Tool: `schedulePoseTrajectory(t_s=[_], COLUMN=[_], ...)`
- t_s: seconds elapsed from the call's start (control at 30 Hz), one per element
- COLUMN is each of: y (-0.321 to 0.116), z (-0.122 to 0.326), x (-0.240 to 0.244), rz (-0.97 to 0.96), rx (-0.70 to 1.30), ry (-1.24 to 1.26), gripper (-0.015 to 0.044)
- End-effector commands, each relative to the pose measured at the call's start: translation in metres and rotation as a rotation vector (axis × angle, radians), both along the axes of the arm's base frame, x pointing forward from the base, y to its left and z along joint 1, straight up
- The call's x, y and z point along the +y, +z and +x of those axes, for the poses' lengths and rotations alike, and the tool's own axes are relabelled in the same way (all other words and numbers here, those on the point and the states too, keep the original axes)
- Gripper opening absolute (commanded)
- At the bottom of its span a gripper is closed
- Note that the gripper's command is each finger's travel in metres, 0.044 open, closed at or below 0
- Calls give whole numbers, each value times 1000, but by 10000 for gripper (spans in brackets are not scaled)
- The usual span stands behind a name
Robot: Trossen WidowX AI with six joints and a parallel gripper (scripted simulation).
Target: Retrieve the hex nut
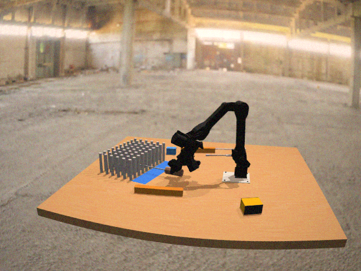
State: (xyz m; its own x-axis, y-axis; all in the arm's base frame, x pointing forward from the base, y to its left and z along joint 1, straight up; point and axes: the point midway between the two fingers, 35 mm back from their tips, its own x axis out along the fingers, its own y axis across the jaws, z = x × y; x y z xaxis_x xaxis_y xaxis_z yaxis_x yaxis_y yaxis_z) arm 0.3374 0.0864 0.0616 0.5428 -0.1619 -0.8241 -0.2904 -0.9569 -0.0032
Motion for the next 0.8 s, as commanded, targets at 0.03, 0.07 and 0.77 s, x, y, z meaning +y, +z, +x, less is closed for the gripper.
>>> schedulePoseTrajectory(t_s=[0.03, 0.07, 0.77], y=[4, 4, 5], z=[8, 9, 26], x=[0, 0, -6], rz=[3, 3, 2], rx=[-13, -13, -14], ry=[4, 4, 5], gripper=[0, 0, 0])
